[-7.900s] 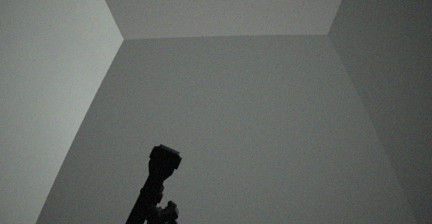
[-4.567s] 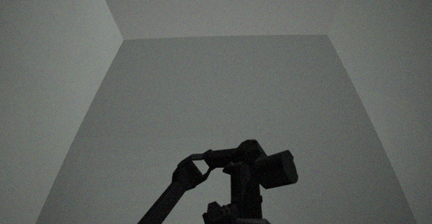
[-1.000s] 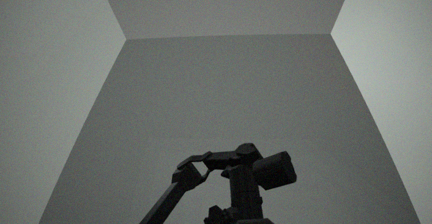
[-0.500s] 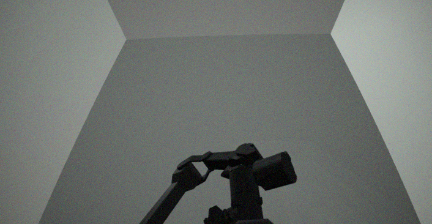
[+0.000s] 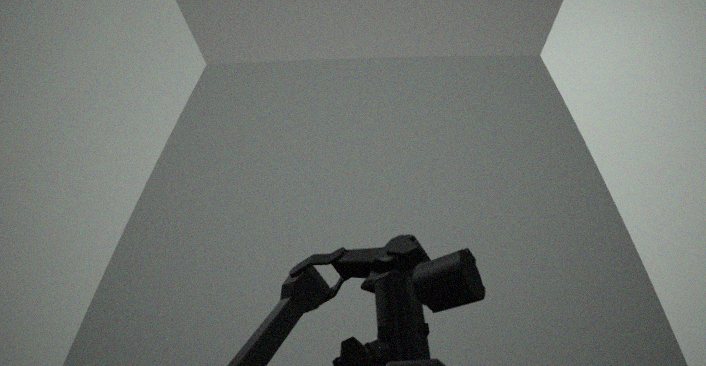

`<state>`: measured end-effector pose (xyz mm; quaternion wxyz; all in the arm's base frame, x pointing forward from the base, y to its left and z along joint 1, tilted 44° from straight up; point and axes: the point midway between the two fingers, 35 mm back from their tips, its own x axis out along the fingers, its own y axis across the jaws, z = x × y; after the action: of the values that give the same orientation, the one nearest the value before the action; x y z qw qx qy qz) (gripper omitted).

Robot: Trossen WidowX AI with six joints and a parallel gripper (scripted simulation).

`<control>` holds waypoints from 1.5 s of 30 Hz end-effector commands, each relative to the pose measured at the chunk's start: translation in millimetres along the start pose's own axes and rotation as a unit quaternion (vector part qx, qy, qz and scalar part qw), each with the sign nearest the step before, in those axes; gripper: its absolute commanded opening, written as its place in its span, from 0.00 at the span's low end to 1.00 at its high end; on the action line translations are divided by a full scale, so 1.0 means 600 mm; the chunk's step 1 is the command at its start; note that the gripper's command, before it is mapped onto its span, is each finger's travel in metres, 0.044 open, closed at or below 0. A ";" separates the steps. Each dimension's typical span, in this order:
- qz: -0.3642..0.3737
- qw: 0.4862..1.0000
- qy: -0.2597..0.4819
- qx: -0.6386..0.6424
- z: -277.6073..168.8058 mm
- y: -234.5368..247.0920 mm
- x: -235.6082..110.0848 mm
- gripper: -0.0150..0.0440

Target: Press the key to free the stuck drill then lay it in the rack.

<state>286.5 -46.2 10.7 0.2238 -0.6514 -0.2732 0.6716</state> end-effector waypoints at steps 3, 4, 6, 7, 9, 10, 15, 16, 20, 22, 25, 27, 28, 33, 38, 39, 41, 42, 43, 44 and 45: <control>-0.019 0.999 -0.033 0.003 0.012 -0.012 0.040 0.25; -0.019 0.999 -0.033 0.003 0.012 -0.012 0.041 0.25; -0.019 0.999 -0.033 0.003 0.012 -0.012 0.041 0.25; -0.019 0.999 -0.033 0.003 0.012 -0.012 0.041 0.25; -0.019 0.999 -0.033 0.003 0.012 -0.012 0.042 0.25; -0.019 0.999 -0.033 0.003 0.012 -0.012 0.042 0.25; -0.019 0.999 -0.033 0.003 0.012 -0.013 0.043 0.25; -0.019 0.999 -0.033 0.003 0.012 -0.013 0.044 0.25; -0.019 0.999 -0.033 0.003 0.013 -0.013 0.045 0.25; -0.019 0.999 -0.033 0.003 0.013 -0.013 0.046 0.25; -0.019 0.999 -0.033 0.003 0.013 -0.013 0.048 0.25; -0.019 0.999 -0.033 0.003 0.013 -0.014 0.049 0.25; -0.019 0.999 -0.033 0.003 0.013 -0.014 0.049 0.25; -0.017 0.999 -0.033 0.003 0.002 -0.007 0.005 0.48; -0.017 0.999 -0.034 0.003 -0.005 0.001 -0.082 0.70; -0.017 0.999 -0.034 0.003 -0.005 0.002 -0.086 0.74; -0.017 0.999 -0.034 0.003 -0.005 0.002 -0.086 0.83; -0.017 0.999 -0.034 0.003 -0.005 0.002 -0.086 0.88; -0.015 1.000 -0.025 -0.005 -0.008 0.000 -0.075 0.92; -0.015 0.999 -0.025 -0.034 -0.009 -0.003 -0.074 0.97; -0.016 0.996 -0.024 -0.081 -0.011 -0.009 -0.071 1.00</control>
<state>293.3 -77.2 44.5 0.2168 -0.6338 -0.2986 0.6797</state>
